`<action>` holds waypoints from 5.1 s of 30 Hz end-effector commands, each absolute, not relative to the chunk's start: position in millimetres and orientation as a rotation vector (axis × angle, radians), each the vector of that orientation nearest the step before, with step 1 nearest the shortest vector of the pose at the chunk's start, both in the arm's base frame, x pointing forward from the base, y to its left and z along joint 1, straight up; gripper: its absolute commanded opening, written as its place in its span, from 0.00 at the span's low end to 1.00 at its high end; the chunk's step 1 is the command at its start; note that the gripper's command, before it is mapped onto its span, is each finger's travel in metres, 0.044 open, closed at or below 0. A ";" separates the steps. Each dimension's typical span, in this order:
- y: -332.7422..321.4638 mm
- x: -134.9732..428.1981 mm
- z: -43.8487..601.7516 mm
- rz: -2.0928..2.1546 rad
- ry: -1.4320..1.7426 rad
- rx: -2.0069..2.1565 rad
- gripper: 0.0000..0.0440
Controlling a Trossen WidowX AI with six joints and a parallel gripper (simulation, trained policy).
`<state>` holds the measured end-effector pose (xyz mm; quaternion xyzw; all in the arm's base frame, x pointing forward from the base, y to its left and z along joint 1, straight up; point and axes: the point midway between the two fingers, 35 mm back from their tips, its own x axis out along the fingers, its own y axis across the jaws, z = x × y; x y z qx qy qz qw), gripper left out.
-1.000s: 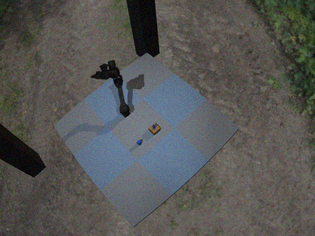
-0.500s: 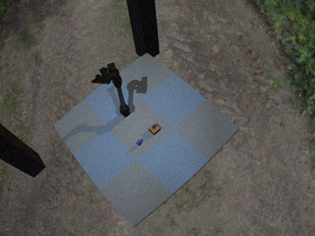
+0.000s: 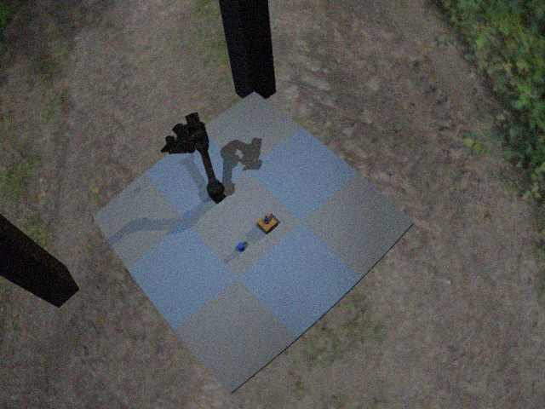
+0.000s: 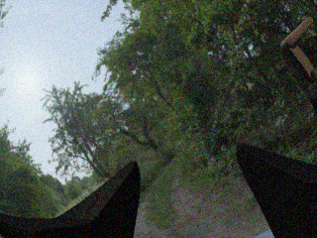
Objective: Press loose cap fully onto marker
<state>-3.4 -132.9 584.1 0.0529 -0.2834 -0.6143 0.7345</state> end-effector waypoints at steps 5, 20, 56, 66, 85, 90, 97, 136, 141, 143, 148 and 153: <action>-138.7 16.7 574.2 -1.311 -0.557 0.130 0.68; -146.5 54.3 551.4 -1.233 -0.421 0.160 0.69; -155.8 141.3 481.2 -1.092 -0.089 0.256 0.70; -155.7 163.4 458.6 -1.062 0.003 0.290 0.70; -153.1 201.8 413.4 -1.018 0.179 0.360 0.71; -152.0 211.0 401.1 -1.010 0.227 0.381 0.71; -150.3 223.4 383.8 -1.000 0.293 0.411 0.71; -139.3 280.1 287.3 -0.992 0.658 0.609 0.72; -138.0 286.0 275.4 -0.997 0.702 0.638 0.72; -137.5 288.3 270.8 -0.999 0.719 0.650 0.72; -136.4 293.7 259.2 -1.005 0.762 0.681 0.72; -135.3 298.9 248.0 -1.011 0.803 0.711 0.71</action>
